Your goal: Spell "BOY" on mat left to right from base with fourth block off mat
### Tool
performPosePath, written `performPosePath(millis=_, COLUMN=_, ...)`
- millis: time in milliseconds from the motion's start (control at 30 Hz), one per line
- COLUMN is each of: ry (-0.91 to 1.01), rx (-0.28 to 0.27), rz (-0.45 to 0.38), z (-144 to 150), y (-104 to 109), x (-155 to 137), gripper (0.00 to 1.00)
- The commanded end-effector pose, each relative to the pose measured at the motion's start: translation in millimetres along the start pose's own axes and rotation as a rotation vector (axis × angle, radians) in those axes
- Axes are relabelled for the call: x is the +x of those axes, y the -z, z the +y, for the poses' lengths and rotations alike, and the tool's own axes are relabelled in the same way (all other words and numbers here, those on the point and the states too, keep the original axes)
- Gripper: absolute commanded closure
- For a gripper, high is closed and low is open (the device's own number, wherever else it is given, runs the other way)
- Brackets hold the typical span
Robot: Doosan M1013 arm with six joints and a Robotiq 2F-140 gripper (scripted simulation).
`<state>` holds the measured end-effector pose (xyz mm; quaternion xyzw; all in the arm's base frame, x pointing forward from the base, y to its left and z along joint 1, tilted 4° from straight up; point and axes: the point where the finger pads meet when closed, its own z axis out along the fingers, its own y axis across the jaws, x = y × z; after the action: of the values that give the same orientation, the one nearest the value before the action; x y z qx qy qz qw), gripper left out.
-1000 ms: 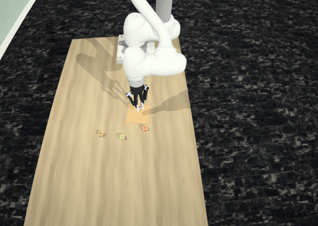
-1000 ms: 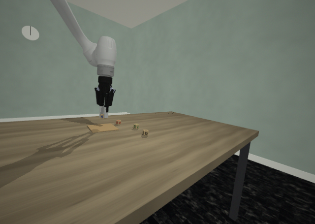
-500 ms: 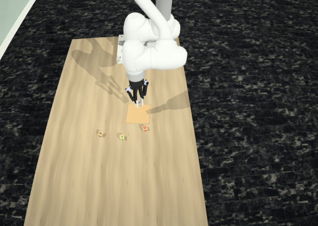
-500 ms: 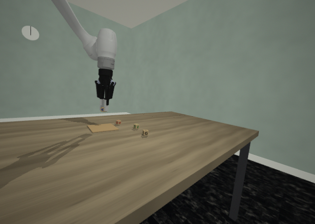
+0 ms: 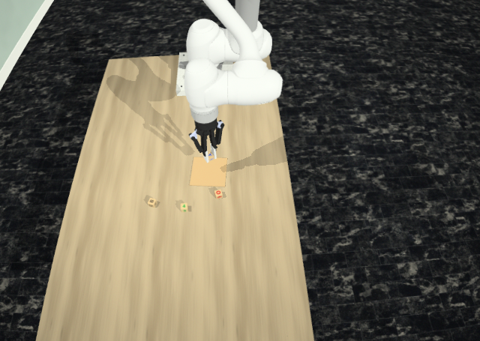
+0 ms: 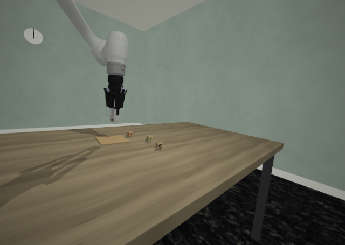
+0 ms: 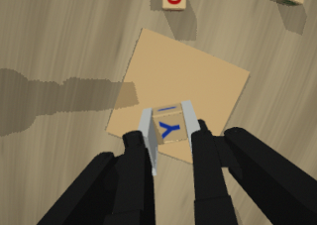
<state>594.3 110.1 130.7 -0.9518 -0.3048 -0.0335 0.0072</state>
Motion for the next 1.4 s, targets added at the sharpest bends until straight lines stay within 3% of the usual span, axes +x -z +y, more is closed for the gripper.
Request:
performPosePath(millis=0, ry=0.0, rx=-0.004, rz=0.004, z=3.3, y=5.4, x=1.1, gripper=0.87)
performPosePath(millis=1000, ry=-0.011, rx=-0.004, rz=0.004, z=3.5, y=5.4, x=1.0, gripper=0.87)
performPosePath(millis=1367, ry=-0.321, rx=-0.003, rz=0.004, z=9.6, y=5.4, x=-3.6, gripper=0.87)
